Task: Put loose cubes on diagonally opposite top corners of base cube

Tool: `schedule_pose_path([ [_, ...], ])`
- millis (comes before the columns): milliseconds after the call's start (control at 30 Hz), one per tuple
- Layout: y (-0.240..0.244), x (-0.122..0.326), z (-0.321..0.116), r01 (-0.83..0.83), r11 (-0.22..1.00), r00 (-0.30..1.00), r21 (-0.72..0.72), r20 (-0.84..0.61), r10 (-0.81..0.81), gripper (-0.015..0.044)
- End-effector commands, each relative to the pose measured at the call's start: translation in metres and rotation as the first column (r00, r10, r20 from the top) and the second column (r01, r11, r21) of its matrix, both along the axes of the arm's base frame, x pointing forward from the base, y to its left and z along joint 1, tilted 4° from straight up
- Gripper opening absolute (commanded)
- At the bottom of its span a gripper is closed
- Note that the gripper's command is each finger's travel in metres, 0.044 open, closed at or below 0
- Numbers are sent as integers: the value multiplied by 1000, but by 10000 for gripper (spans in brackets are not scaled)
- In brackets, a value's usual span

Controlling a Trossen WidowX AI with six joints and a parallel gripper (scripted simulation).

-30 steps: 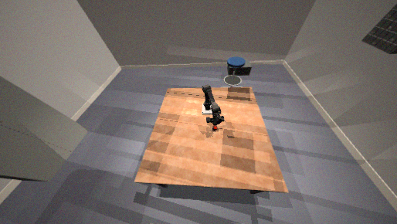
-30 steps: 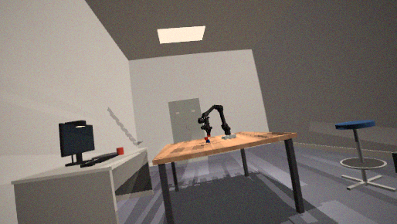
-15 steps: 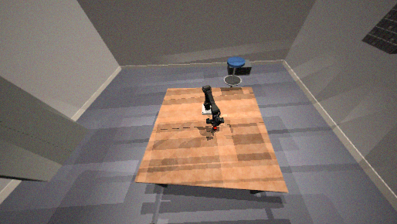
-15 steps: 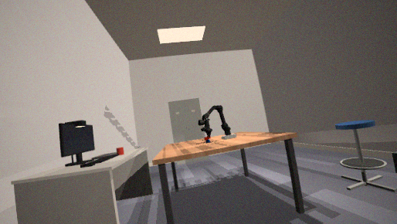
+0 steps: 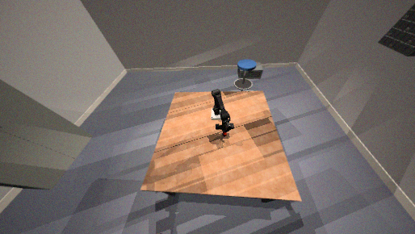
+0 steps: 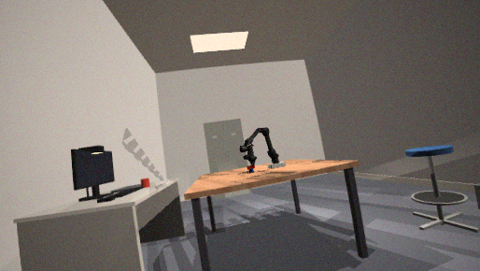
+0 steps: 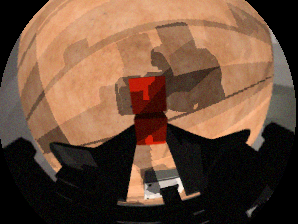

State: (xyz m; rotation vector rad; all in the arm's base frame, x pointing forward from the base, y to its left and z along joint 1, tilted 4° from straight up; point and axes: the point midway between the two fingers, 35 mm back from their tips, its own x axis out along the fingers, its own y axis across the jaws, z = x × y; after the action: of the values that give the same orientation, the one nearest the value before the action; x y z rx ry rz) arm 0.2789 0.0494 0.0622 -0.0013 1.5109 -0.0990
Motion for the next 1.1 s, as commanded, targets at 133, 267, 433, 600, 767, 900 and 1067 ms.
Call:
schedule_pose_path([
  [133, 1, 0, -1, 3, 1000, 1000, 5, 1, -3, 105],
  [267, 1, 0, -1, 3, 1000, 1000, 5, 1, -3, 105],
  [433, 1, 0, -1, 3, 1000, 1000, 5, 1, -3, 205],
  [600, 1, 0, -1, 3, 1000, 1000, 5, 1, -3, 205],
  [767, 1, -1, 10, 0, 1000, 1000, 0, 0, 0, 205],
  [900, 1, -1, 16, 0, 1000, 1000, 0, 0, 0, 205],
  [1067, 2, -1, 25, 0, 1000, 1000, 0, 0, 0, 205],
])
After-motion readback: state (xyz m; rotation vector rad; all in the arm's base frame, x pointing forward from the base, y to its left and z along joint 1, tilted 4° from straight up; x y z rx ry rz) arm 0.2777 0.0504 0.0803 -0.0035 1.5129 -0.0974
